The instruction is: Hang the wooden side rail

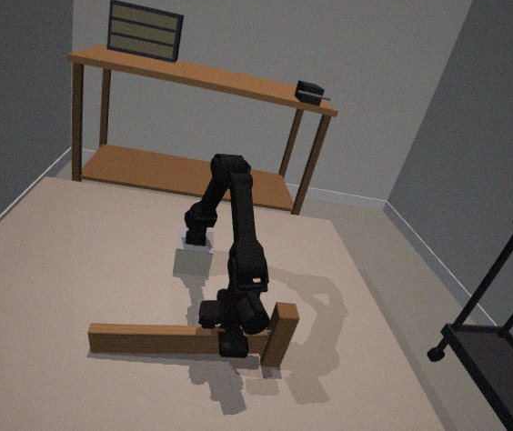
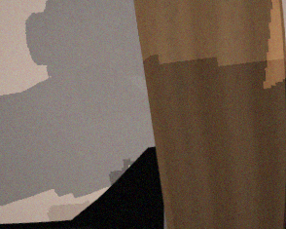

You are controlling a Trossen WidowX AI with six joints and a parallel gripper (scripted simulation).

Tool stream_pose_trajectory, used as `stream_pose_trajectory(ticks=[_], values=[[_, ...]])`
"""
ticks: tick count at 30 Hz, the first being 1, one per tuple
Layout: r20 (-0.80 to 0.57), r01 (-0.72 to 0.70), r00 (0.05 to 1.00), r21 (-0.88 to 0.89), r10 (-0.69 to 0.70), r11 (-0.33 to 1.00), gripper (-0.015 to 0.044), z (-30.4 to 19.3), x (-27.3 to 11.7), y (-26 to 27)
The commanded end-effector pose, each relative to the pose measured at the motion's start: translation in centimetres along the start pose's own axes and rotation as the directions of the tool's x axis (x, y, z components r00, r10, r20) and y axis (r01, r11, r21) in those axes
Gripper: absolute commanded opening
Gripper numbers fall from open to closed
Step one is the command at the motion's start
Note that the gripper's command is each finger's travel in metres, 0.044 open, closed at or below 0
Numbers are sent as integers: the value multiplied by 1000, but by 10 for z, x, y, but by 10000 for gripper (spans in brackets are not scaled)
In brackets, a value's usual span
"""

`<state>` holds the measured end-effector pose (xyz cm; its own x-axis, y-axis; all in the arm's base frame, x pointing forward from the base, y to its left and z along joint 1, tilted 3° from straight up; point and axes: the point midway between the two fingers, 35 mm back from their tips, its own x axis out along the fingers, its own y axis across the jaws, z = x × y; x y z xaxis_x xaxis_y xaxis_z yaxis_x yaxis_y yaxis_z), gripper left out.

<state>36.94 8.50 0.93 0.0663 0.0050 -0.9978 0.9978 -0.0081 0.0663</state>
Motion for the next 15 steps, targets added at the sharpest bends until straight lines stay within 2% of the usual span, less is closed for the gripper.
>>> stream_pose_trajectory(ticks=[1,15], values=[[-2,-4,1000,3,4,1000,0,-1,-1,0],[-3,-4,1000,3,4,1000,0,-3,-2,2]])
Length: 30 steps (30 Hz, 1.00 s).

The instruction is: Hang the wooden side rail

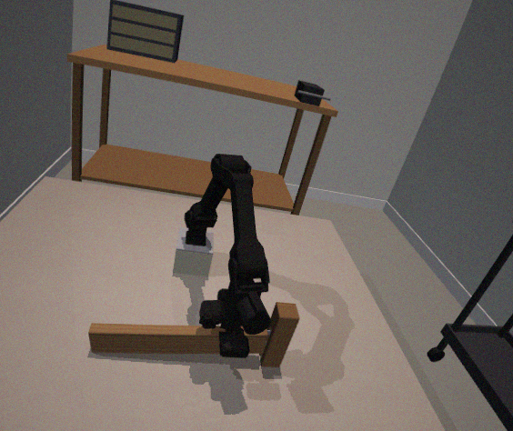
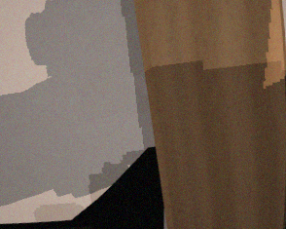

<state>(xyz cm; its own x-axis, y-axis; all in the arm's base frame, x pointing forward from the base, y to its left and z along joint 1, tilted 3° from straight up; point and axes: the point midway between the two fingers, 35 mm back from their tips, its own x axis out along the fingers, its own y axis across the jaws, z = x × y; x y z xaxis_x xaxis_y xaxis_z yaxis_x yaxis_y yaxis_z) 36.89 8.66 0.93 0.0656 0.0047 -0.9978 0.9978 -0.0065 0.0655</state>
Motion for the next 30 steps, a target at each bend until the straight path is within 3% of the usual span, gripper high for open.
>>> stream_pose_trajectory(ticks=[1,30], values=[[-3,-5,1000,4,5,1000,0,-1,-2,2],[-3,-5,1000,4,5,1000,0,-2,1,3]])
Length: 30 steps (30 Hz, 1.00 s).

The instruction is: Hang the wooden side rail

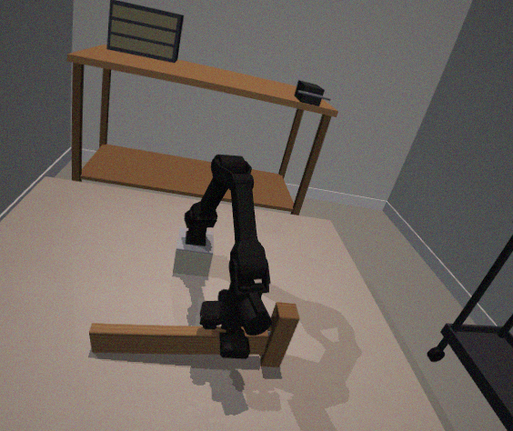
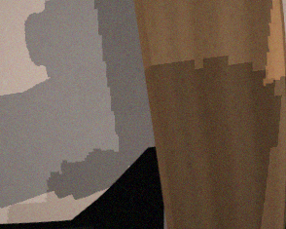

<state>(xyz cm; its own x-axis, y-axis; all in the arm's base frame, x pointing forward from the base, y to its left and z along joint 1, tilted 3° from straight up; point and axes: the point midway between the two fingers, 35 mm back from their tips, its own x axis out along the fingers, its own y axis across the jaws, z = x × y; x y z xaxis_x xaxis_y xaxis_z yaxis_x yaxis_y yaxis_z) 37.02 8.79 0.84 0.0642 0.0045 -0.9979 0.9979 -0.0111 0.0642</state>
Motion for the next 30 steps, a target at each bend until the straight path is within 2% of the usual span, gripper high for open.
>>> stream_pose_trajectory(ticks=[1,30], values=[[-3,-7,1000,-1,7,1000,0,-1,0,2],[-3,-7,1000,-1,7,1000,0,-1,5,2]])
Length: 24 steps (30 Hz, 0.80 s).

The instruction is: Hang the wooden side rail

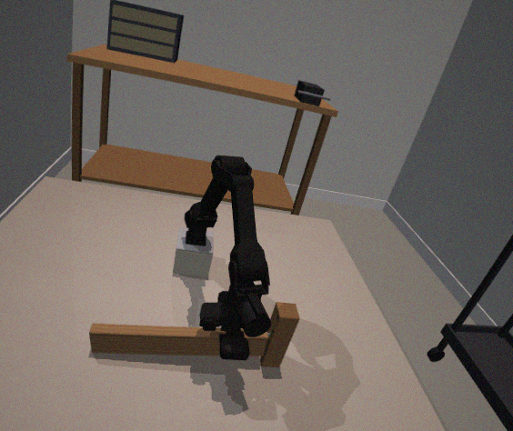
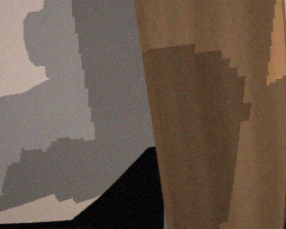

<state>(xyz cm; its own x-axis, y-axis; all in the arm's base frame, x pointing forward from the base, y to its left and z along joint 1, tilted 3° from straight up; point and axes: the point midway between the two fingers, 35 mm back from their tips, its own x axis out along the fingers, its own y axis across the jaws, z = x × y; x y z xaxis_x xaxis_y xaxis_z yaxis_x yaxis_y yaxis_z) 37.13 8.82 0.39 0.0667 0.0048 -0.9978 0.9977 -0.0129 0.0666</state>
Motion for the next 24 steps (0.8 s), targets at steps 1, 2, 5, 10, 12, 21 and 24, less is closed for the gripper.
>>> stream_pose_trajectory(ticks=[1,2,5,10,12,21,24], values=[[-3,-4,1000,-2,4,1000,0,0,0,1],[-3,-4,1000,-2,4,1000,0,0,0,1],[-3,-4,1000,-2,4,1000,0,0,1,1],[-3,-4,1000,-2,4,1000,0,0,2,1],[-3,-4,1000,-2,4,1000,0,0,2,1],[-3,-4,1000,-2,4,1000,0,0,4,1],[-3,-4,1000,-2,4,1000,0,0,4,1]])
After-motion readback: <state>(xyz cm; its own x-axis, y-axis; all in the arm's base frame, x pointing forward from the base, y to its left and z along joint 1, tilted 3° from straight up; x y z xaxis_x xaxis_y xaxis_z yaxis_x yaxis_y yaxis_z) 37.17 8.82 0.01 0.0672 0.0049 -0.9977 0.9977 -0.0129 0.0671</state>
